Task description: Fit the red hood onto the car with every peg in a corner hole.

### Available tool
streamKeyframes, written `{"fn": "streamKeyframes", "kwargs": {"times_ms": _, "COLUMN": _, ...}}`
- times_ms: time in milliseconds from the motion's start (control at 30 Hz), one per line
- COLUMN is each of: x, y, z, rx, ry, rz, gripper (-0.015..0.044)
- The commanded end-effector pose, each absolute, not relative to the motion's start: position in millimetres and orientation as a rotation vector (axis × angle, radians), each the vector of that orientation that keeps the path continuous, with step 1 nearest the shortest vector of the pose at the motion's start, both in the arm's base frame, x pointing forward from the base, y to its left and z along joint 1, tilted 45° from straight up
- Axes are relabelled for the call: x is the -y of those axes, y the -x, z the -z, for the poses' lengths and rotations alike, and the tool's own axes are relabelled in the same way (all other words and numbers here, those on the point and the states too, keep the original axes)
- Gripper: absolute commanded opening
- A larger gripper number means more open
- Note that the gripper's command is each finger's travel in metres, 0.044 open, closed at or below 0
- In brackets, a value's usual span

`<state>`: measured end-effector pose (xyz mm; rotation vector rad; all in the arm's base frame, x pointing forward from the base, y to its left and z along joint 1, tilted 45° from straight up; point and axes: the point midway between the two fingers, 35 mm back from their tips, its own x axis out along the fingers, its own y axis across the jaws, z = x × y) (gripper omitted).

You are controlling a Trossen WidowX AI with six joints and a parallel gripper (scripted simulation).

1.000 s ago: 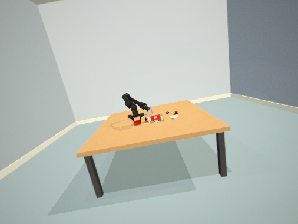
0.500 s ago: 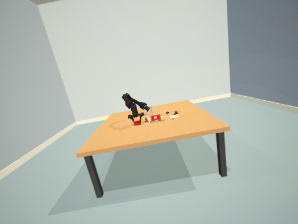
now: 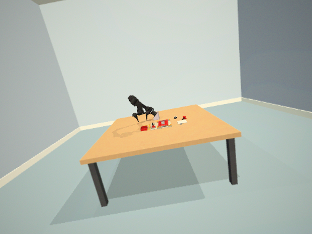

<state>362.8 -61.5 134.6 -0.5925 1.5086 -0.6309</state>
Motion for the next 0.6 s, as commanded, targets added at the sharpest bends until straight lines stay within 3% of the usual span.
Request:
{"fn": "streamKeyframes", "kwargs": {"times_ms": 0, "x": 64, "y": -362, "z": -133, "rx": -1.514, "ry": 0.593, "rz": 0.632, "gripper": 0.0440}}
{"fn": "streamKeyframes", "kwargs": {"times_ms": 567, "x": 67, "y": -365, "z": -112, "rx": -1.378, "ry": 0.534, "rz": 0.499, "gripper": 0.0440}}
